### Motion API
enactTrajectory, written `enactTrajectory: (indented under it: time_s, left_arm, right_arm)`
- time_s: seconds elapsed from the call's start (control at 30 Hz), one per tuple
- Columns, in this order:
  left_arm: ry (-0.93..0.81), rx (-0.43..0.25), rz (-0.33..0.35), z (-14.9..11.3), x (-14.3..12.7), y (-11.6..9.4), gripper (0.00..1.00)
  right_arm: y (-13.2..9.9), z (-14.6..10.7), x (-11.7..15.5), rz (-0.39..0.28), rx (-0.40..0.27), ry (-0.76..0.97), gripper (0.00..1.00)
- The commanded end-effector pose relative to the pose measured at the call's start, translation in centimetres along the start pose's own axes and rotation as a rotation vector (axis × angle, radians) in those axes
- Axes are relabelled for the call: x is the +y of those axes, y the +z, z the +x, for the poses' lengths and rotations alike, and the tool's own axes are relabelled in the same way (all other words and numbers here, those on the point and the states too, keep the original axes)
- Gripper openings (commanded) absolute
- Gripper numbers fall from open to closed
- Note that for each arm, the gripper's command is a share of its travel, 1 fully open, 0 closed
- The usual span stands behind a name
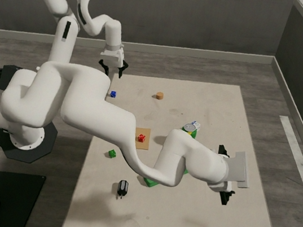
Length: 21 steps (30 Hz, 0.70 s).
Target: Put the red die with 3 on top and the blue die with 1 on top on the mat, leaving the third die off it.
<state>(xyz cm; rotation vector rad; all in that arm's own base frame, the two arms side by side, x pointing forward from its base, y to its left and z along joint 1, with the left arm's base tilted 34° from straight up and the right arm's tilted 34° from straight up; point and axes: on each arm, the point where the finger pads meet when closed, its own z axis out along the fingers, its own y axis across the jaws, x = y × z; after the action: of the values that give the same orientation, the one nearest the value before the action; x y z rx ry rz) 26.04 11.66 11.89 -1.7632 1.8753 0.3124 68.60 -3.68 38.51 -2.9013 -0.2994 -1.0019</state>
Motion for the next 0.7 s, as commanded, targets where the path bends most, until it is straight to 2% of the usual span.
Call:
enactTrajectory:
  time_s: [0.0,0.33,0.67]
  left_arm:
    - [0.001,0.011,0.008,-0.03,-0.08,-0.08,1.0]
    - [0.032,0.01,0.008,-0.03,-0.09,-0.02,1.0]
    - [0.399,-0.003,0.007,0.06,-0.21,0.79,1.0]
  right_arm:
    - [-0.23,0.22,-0.07,-0.001,0.005,-0.002,1.0]
    - [-0.23,0.22,-0.07,-0.001,0.005,-0.002,1.0]
    - [-0.23,0.22,-0.07,-0.001,0.005,-0.002,1.0]
